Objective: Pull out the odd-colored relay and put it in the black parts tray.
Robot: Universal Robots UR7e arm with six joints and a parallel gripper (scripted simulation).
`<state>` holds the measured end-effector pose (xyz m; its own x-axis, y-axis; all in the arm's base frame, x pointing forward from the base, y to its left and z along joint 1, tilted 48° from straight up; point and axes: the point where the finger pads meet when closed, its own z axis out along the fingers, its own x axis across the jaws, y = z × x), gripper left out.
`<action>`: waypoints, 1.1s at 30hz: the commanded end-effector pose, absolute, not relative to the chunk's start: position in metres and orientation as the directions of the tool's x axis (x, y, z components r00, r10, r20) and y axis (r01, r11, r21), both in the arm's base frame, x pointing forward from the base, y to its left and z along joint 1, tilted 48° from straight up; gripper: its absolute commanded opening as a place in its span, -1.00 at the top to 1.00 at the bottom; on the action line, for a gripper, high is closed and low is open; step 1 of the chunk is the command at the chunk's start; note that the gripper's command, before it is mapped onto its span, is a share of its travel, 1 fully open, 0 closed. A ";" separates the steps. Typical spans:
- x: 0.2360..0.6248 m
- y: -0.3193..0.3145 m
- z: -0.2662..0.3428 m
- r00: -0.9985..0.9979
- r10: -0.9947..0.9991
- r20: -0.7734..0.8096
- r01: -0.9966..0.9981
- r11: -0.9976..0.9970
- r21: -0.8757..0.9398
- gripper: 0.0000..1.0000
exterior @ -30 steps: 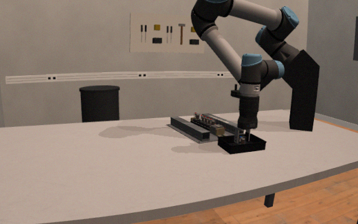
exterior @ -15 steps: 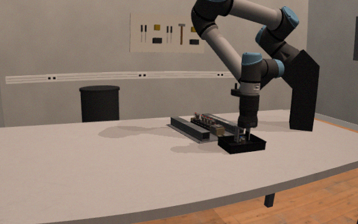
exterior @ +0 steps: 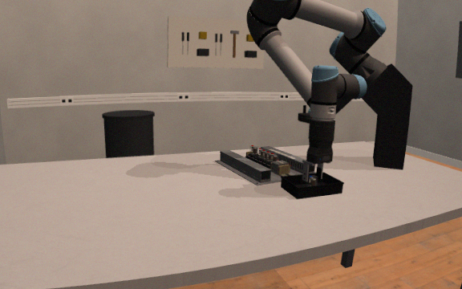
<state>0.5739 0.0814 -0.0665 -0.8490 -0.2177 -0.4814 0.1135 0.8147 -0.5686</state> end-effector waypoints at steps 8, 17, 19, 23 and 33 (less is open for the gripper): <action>0.571 0.085 -0.062 -0.848 -0.218 -0.482 0.113 0.815 -0.568 -0.97; 0.569 0.087 -0.060 -0.848 -0.218 -0.482 0.113 0.815 -0.568 -0.97; 0.569 0.087 -0.059 -0.848 -0.218 -0.482 0.113 0.815 -0.568 -0.97; 0.568 0.088 -0.058 -0.848 -0.218 -0.482 0.113 0.815 -0.568 -0.97; 0.566 0.090 -0.056 -0.848 -0.218 -0.482 0.113 0.815 -0.568 -0.97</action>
